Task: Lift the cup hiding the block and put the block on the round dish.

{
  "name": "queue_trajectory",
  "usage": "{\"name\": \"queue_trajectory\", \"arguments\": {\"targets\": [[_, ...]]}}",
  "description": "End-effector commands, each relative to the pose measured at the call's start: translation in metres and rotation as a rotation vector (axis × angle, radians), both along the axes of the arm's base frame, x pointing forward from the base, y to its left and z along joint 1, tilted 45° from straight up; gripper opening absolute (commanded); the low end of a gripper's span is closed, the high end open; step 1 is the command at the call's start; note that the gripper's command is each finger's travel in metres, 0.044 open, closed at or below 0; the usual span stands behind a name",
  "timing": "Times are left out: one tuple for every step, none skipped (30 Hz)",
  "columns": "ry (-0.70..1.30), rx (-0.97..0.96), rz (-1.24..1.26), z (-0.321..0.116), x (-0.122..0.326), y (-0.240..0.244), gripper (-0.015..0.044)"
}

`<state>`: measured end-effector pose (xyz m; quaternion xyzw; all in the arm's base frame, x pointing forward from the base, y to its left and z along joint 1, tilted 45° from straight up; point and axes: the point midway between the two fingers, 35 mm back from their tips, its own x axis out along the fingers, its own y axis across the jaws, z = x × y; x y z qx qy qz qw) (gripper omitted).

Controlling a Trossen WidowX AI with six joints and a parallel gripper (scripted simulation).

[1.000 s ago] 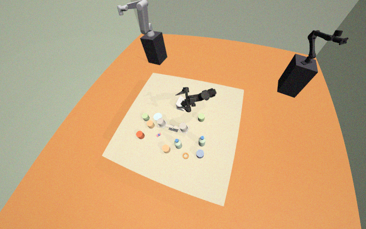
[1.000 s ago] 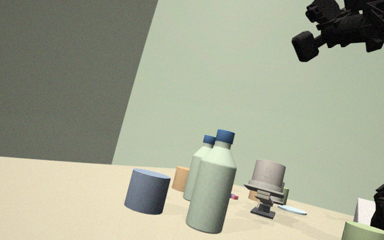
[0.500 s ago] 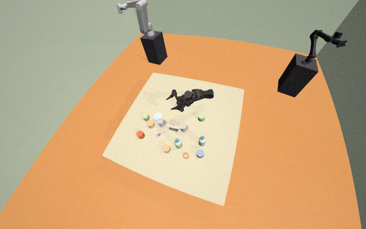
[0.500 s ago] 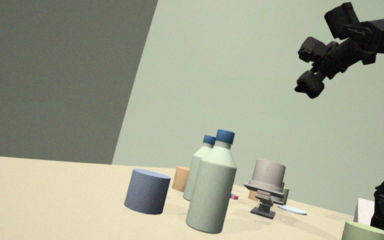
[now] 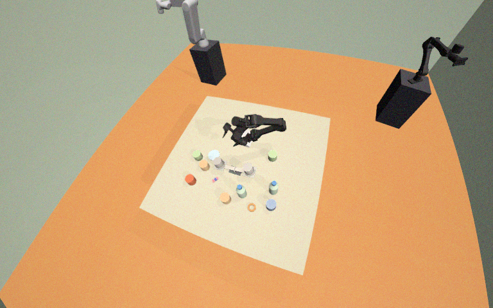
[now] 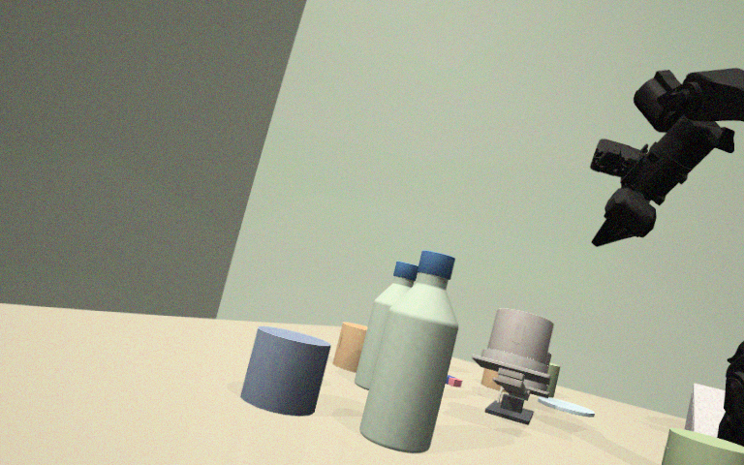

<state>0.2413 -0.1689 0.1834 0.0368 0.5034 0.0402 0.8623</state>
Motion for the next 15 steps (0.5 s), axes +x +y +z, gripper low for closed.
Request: {"name": "queue_trajectory", "arguments": {"targets": [[0.007,0.105,0.035,-0.013,-0.009,0.009,0.0440],[0.006,0.136,0.042,-0.016,-0.011,0.011,0.0440],[0.004,0.168,0.049,-0.019,-0.014,0.014,0.0440],[0.001,0.200,0.054,-0.021,-0.016,0.016,0.0440],[-0.003,0.231,0.059,-0.023,-0.018,0.019,0.0440],[-0.008,0.263,0.063,-0.025,-0.020,0.021,0.0440],[-0.015,0.294,0.065,-0.027,-0.023,0.023,0.0440],[-0.023,0.326,0.067,-0.028,-0.025,0.025,0.0440],[-0.031,0.357,0.068,-0.030,-0.026,0.027,0.0440],[-0.041,0.388,0.068,-0.031,-0.028,0.029,0.0440],[-0.052,0.418,0.067,-0.031,-0.030,0.031,0.0440],[-0.064,0.449,0.065,-0.032,-0.031,0.033,0.0440],[-0.077,0.479,0.063,-0.032,-0.033,0.035,0.0440],[-0.091,0.508,0.059,-0.032,-0.034,0.036,0.0440],[-0.106,0.538,0.054,-0.032,-0.035,0.038,0.0440]]}}
